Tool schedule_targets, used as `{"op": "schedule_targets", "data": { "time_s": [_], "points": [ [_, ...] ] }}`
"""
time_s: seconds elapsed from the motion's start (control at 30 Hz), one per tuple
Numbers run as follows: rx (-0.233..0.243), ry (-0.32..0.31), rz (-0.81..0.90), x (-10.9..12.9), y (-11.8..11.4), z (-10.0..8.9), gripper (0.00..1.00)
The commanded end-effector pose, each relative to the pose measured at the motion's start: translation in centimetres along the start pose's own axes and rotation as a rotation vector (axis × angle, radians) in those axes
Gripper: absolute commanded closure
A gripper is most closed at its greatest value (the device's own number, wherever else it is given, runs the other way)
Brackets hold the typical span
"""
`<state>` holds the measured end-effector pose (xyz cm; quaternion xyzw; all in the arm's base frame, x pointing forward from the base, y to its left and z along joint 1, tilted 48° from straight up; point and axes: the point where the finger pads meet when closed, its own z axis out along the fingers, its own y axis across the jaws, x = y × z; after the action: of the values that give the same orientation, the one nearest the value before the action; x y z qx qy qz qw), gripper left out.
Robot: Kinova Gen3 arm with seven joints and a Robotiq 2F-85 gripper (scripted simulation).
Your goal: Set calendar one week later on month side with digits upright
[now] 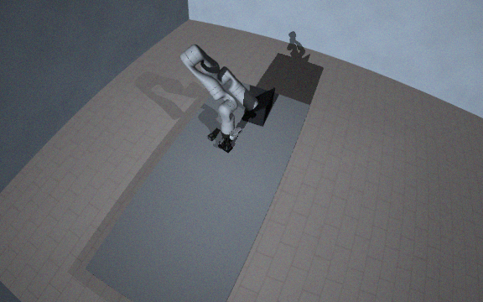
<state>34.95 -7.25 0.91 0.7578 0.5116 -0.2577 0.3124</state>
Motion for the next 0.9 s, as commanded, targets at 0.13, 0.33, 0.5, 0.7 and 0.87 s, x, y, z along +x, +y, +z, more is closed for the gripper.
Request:
{"op": "schedule_targets", "data": {
  "time_s": [0.13,0.33,0.5,0.7,0.87],
  "points": [
    [-0.001,0.001,0.0,0.04,0.02,-0.06,0.72],
    [-0.001,0.001,0.0,0.04,0.02,-0.06,0.68],
    [-0.001,0.001,0.0,0.04,0.02,-0.06,0.6],
    [-0.001,0.001,0.0,0.04,0.02,-0.06,0.56],
    [-0.001,0.001,0.0,0.04,0.02,-0.06,0.52]
  ]
}}
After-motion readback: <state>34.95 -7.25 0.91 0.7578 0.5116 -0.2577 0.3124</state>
